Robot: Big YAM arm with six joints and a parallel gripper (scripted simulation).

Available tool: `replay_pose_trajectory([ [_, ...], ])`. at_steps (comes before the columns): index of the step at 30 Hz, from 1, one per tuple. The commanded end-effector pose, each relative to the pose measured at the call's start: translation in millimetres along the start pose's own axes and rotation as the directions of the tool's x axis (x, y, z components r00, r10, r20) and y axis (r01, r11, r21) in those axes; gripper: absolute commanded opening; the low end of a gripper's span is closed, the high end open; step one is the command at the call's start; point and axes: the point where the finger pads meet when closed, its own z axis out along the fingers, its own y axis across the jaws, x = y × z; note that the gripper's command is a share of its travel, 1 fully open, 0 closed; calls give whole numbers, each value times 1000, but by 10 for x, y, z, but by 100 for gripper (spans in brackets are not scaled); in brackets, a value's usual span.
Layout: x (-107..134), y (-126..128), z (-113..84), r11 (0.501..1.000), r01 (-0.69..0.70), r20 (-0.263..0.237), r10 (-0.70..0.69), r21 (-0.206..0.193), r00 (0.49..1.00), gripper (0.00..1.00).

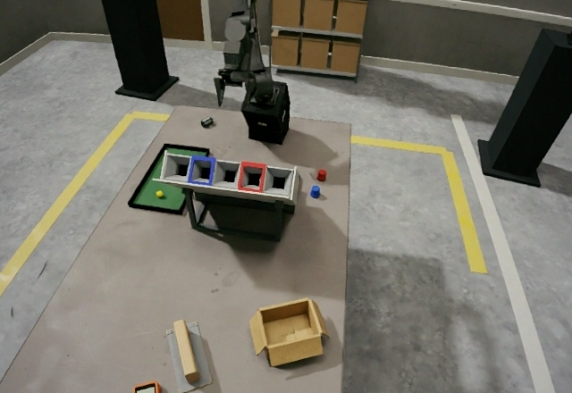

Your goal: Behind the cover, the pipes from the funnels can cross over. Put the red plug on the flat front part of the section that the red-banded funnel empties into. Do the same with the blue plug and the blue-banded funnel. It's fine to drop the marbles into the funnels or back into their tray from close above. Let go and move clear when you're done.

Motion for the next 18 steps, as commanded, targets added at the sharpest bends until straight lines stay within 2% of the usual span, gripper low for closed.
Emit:
replay_pose_trajectory([
  [1, -419, -60, -99, 1000, -13, 72, 13, 8, 997, 56],
  [13, -344, -78, -93, 1000, -5, 47, 4, 8, 999, 56],
  [18, 35, -77, 27, 1000, 10, -22, -10, 7, 1000, 56],
])
